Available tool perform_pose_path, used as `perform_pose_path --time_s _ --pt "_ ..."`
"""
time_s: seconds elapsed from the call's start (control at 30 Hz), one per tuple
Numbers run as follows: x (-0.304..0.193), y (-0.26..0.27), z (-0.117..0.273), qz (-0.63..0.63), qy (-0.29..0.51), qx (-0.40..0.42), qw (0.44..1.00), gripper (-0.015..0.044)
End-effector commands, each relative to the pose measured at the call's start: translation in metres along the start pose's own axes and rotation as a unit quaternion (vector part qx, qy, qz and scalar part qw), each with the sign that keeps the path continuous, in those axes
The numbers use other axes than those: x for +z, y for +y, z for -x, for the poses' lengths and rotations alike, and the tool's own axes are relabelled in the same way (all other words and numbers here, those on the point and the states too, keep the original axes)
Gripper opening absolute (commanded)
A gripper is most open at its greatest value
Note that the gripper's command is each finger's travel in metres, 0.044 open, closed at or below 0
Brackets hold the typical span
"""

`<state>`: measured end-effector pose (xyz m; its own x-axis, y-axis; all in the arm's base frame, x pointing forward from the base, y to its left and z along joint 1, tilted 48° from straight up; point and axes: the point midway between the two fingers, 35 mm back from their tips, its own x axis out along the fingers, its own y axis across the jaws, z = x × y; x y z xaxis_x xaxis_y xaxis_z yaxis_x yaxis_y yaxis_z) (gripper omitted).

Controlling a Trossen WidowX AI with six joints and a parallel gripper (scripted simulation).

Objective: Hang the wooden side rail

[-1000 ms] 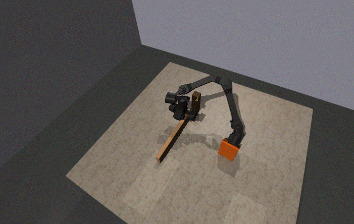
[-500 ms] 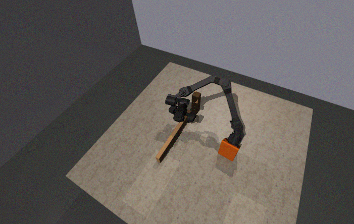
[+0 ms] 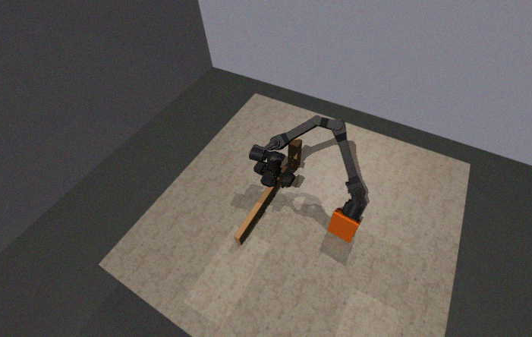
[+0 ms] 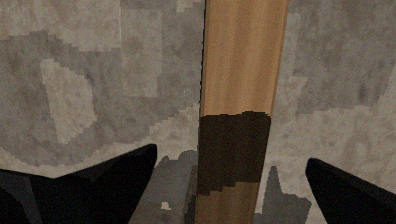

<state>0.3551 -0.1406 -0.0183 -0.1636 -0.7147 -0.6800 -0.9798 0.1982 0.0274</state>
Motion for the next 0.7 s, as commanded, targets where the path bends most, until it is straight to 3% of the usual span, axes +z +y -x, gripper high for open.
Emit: perform_pose_path --time_s 0.0,0.4,0.67 --pt "-0.001 0.002 -0.008 0.003 0.004 0.003 1.0 0.044" --pt "-0.002 0.003 -0.023 0.003 0.005 0.003 1.0 0.044" --pt "-0.002 0.003 -0.023 0.003 0.005 0.003 1.0 0.023"
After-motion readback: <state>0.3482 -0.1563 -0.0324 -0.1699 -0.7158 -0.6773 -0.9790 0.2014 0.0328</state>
